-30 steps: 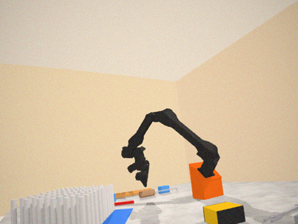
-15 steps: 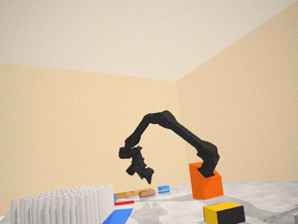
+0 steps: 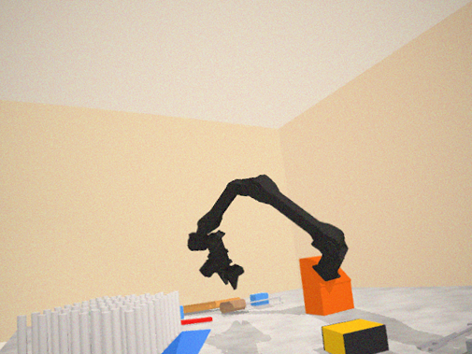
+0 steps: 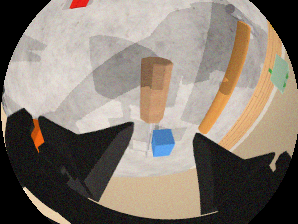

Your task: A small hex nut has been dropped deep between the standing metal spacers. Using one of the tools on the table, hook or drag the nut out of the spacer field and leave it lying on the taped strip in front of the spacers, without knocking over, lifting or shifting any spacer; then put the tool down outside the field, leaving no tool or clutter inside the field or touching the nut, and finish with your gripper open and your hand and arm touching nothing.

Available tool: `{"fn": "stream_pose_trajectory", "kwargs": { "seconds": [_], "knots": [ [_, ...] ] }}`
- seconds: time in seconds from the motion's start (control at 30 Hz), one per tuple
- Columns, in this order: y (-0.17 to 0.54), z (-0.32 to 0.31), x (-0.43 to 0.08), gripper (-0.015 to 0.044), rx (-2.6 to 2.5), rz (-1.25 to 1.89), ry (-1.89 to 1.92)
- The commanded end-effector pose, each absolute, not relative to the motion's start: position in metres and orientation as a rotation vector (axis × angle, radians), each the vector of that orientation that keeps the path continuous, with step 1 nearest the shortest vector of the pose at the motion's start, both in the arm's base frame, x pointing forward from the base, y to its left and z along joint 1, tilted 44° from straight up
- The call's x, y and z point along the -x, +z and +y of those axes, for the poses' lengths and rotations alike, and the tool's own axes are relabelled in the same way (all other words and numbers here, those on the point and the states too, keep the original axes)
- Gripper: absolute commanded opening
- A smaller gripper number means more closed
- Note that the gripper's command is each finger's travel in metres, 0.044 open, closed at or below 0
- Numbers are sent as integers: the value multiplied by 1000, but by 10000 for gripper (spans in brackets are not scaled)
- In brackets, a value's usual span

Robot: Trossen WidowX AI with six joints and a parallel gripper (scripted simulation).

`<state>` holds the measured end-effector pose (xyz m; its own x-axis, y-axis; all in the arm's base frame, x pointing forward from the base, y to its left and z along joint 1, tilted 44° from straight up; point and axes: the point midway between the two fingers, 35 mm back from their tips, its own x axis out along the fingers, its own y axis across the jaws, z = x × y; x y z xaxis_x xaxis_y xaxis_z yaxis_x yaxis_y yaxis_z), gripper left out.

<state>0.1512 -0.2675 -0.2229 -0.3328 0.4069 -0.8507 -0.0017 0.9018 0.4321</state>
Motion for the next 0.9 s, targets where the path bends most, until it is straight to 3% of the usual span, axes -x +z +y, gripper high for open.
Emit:
{"fn": "stream_pose_trajectory", "kwargs": {
  "seconds": [0.0, 0.87],
  "knots": [
    [-222, -268, -151, 280, -294, 1876, 433],
    [-252, -242, -155, 280, -294, 1875, 434]
  ]
}}
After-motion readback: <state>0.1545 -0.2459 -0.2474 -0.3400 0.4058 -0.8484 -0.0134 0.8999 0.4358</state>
